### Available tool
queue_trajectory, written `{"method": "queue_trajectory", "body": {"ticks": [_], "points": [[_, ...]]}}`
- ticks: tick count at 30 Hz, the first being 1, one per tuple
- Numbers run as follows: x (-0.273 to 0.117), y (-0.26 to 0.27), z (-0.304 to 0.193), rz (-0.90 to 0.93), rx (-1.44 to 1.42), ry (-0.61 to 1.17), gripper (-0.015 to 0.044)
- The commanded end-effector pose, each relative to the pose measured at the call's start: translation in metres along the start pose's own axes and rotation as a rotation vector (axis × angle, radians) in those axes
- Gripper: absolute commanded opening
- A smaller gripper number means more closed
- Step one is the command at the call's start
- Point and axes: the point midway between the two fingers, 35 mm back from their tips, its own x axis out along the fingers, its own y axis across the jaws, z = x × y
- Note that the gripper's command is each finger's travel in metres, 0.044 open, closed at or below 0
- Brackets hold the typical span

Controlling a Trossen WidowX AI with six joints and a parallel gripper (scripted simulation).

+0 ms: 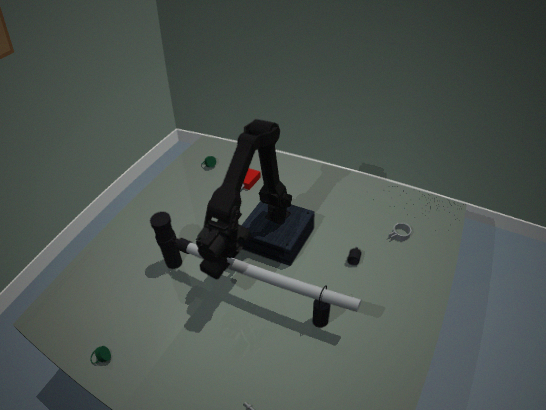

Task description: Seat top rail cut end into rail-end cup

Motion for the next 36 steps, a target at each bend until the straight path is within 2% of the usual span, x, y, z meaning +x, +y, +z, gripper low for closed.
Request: {"method": "queue_trajectory", "body": {"ticks": [1, 36], "points": [[-0.0024, 0.002, 0.0029, 0.005, -0.005, -0.011, 0.0], [-0.001, 0.0009, 0.0023, -0.009, -0.004, -0.002, 0.0]]}}
